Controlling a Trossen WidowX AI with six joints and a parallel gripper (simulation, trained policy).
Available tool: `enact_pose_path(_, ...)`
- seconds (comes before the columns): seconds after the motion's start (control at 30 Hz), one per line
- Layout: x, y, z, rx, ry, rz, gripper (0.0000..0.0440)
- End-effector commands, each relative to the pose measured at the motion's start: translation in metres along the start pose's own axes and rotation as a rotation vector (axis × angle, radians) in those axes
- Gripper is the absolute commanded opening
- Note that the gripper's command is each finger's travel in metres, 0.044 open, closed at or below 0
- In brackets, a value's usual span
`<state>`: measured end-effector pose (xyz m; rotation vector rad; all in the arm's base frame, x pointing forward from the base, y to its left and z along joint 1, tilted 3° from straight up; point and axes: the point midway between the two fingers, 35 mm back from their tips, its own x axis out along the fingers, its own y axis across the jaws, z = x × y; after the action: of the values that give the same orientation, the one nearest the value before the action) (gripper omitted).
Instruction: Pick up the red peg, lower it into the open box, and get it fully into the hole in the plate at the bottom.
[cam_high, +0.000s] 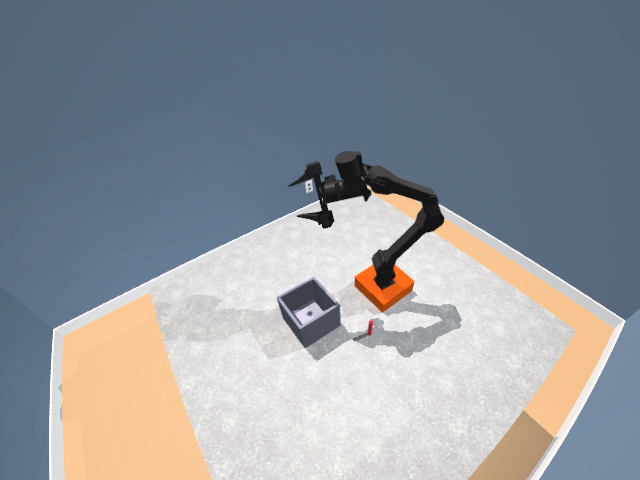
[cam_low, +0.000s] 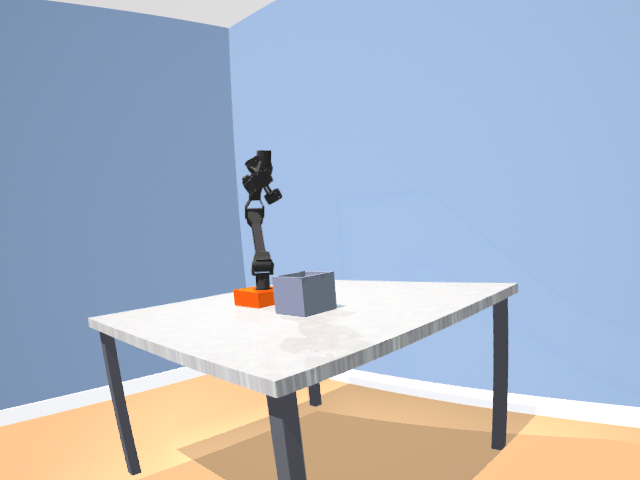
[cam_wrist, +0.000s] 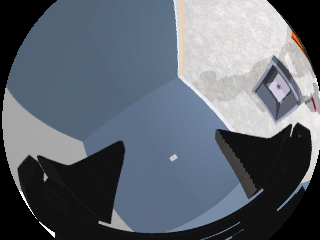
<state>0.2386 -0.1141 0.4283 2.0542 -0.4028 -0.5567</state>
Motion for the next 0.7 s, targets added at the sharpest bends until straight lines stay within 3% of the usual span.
enact_pose_path(0.0,0.003,-0.015,-0.009,0.029,0.035,-0.06,0.044)
enact_pose_path(0.67,-0.005,-0.112,-0.06,0.108,0.2,-0.451,0.044)
